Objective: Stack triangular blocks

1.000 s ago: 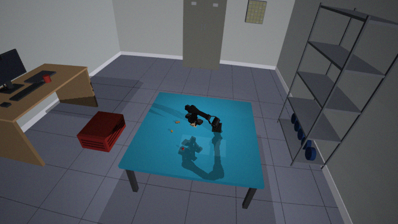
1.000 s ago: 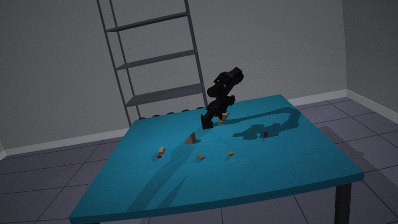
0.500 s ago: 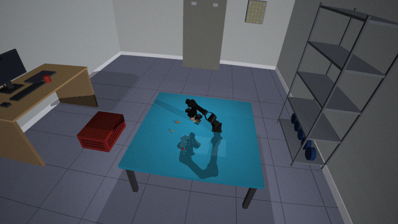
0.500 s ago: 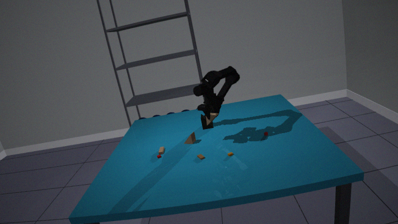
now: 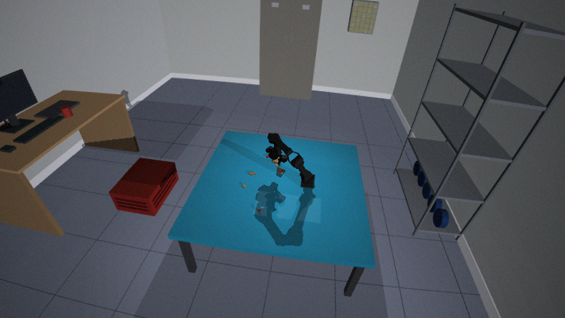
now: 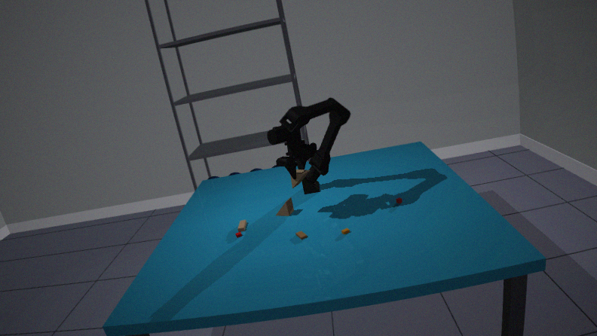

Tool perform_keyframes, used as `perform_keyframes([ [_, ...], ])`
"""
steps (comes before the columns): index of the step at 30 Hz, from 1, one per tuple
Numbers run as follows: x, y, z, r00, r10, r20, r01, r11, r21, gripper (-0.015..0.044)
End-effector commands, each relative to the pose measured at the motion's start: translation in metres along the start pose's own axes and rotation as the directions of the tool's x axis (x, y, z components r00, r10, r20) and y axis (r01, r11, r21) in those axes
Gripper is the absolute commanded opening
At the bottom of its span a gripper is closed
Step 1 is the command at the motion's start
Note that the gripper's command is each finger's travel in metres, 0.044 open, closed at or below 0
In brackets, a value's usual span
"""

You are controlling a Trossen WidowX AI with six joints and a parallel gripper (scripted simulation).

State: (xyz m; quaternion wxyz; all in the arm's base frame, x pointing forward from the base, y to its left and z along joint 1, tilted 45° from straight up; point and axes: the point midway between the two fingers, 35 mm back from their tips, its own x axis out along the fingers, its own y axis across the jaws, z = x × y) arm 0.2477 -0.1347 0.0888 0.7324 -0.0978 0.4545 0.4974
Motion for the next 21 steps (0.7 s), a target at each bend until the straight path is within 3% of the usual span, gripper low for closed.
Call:
perform_keyframes([
  [1,-0.003,-0.009,-0.021,1.000,-0.010,0.003,0.010,1.000,-0.001,0.0000],
  [21,-0.004,-0.029,-0.113,1.000,0.020,0.012,-0.019,0.997,-0.074,0.0000],
])
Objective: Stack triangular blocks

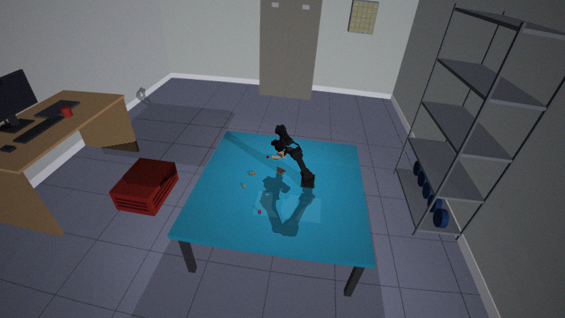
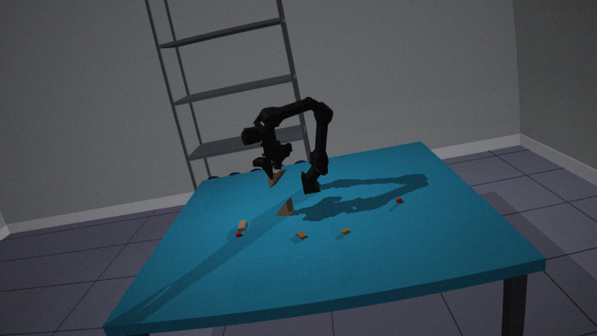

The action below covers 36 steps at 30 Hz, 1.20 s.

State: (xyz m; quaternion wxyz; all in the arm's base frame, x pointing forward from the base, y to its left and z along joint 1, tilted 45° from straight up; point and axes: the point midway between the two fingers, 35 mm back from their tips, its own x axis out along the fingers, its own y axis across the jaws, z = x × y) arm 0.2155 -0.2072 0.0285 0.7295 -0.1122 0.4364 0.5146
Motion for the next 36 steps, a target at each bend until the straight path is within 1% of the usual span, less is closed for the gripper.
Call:
perform_keyframes([
  [1,-0.001,-0.001,-0.022,1.000,0.011,0.001,-0.011,1.000,-0.024,0.0000],
  [8,0.002,0.001,-0.057,0.999,0.033,0.012,-0.032,0.998,-0.060,0.0000],
  [11,0.003,0.002,-0.065,0.999,0.038,0.016,-0.037,0.997,-0.068,0.0000],
  [15,0.009,0.002,-0.062,0.999,0.037,0.015,-0.036,0.997,-0.068,0.0000],
  [31,0.074,0.003,-0.035,0.999,0.038,0.019,-0.036,0.997,-0.070,0.0000],
  [36,0.079,0.004,-0.031,0.999,0.038,0.019,-0.036,0.997,-0.070,0.0000],
])
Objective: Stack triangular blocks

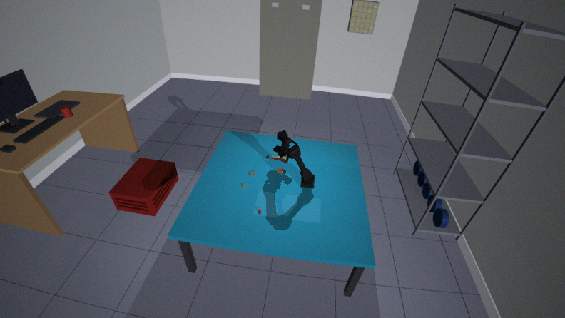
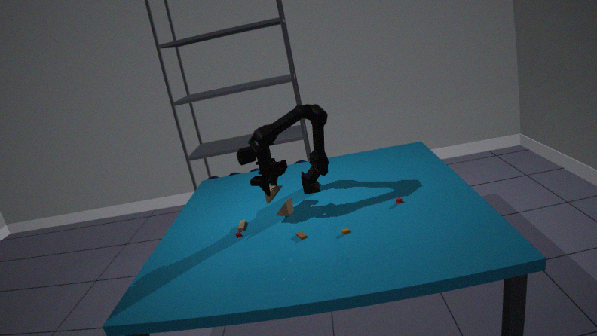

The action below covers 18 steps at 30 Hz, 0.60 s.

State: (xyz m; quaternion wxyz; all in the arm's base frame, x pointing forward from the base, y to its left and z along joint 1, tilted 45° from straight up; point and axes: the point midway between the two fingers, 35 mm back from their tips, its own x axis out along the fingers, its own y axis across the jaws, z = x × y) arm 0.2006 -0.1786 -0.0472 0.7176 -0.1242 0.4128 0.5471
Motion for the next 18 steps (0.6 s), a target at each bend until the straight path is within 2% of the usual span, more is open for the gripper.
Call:
perform_keyframes([
  [1,0.007,0.000,0.005,1.000,-0.007,0.001,0.007,1.000,0.003,0.0000],
  [7,0.030,0.002,0.015,1.000,-0.006,0.003,0.006,1.000,0.003,0.0000],
  [18,0.029,0.004,0.016,1.000,-0.018,0.006,0.018,1.000,0.004,0.0000],
])
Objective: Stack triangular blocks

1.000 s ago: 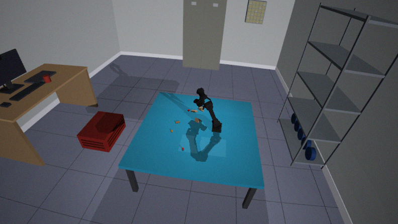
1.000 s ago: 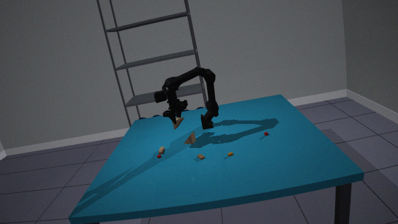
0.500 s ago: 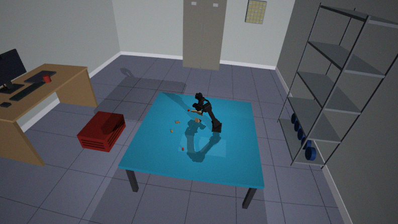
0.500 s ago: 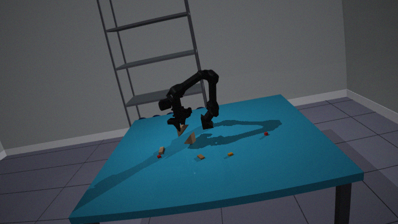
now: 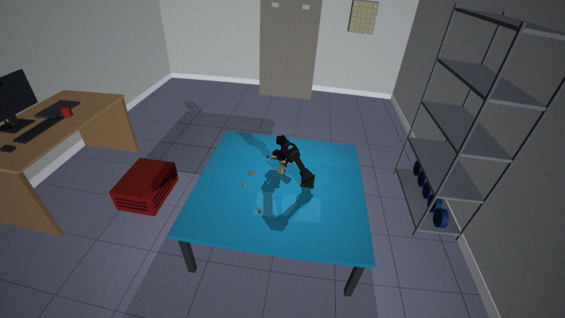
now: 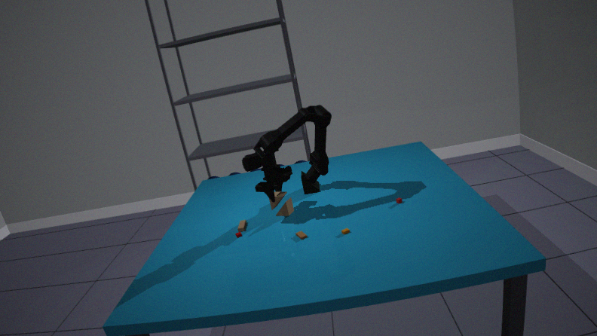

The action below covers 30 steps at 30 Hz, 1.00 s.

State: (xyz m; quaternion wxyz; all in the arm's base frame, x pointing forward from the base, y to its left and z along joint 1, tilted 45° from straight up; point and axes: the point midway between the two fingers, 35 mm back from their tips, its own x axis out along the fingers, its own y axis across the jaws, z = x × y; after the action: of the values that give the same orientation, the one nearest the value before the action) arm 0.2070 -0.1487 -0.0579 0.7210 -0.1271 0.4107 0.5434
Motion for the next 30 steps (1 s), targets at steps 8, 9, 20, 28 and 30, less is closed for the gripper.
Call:
perform_keyframes([
  [8,0.0005,0.0010,0.0011,1.000,-0.006,0.005,0.006,1.000,0.006,0.0000],
  [9,0.0005,0.0010,0.0011,1.000,-0.006,0.005,0.006,1.000,0.006,0.0000],
  [20,0.0004,-0.0003,0.0011,1.000,-0.010,0.006,0.010,1.000,0.011,0.0000],
  [28,0.0004,-0.0006,0.0011,1.000,-0.012,0.007,0.012,1.000,0.011,0.0000],
  [30,0.0004,-0.0003,0.0016,1.000,-0.012,0.007,0.012,1.000,0.011,0.0000],
])
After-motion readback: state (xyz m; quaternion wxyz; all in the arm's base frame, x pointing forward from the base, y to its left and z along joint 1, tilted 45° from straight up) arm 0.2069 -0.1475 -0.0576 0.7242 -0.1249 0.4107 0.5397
